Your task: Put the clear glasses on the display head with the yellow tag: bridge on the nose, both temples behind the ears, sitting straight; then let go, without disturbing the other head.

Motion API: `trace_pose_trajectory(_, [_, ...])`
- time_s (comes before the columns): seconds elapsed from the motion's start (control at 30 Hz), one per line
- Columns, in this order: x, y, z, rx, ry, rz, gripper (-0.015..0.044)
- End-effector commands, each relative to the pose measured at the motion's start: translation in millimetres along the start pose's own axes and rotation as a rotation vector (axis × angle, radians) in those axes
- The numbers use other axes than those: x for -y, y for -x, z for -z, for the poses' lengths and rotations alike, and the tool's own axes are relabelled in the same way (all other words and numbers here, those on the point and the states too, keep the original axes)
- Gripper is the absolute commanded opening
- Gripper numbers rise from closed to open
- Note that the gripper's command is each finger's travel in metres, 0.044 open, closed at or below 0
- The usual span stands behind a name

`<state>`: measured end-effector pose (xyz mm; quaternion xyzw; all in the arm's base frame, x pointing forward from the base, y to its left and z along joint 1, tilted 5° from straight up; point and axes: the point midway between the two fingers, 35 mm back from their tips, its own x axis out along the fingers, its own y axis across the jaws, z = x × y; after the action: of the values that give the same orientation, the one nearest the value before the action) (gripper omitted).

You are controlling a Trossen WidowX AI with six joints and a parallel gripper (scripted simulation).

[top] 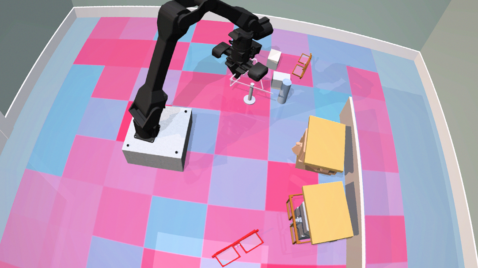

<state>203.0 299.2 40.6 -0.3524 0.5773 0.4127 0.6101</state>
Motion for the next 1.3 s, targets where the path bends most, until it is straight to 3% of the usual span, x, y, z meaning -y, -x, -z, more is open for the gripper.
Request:
trace_pose_trajectory(0.0, [-0.2, 3.1, -5.9, 0.012, -0.002, 0.006, 0.0000])
trace_pose_trajectory(1.27, [-4.4, 3.6, -22.5, 0.013, -0.002, 0.006, 0.0000])
